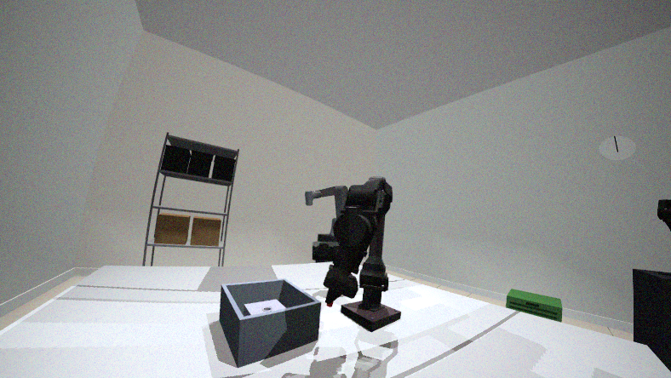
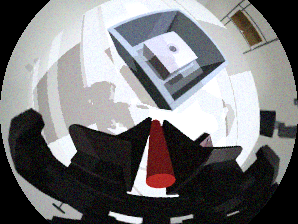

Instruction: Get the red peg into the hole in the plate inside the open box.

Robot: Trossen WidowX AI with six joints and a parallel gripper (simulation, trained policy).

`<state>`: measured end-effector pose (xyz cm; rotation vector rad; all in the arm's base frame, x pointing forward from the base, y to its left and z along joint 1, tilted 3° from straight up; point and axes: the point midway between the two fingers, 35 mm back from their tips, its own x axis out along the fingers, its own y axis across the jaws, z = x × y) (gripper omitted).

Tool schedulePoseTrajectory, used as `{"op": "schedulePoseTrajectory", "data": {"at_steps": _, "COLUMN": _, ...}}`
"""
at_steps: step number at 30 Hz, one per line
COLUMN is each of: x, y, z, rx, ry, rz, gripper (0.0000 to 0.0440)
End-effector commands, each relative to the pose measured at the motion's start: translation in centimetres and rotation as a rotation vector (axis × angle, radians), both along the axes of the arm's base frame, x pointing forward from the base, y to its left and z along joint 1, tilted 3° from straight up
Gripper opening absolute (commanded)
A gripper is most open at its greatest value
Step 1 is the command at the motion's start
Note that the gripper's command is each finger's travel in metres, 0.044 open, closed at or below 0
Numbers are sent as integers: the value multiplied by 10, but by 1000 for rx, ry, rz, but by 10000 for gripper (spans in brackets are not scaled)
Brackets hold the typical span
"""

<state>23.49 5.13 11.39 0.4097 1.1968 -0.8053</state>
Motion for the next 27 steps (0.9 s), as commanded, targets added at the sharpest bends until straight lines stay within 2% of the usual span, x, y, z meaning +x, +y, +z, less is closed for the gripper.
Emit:
{"op": "schedulePoseTrajectory", "data": {"at_steps": 1, "x": 8, "y": -15, "z": 12, "rx": -19, "ry": -31, "rz": -43, "gripper": 0}}
{"op": "schedulePoseTrajectory", "data": {"at_steps": 12, "x": 36, "y": -58, "z": 21, "rx": -36, "ry": -89, "rz": -154, "gripper": 0}}
{"op": "schedulePoseTrajectory", "data": {"at_steps": 27, "x": 71, "y": -114, "z": 1, "rx": -20, "ry": -90, "rz": -173, "gripper": 0}}
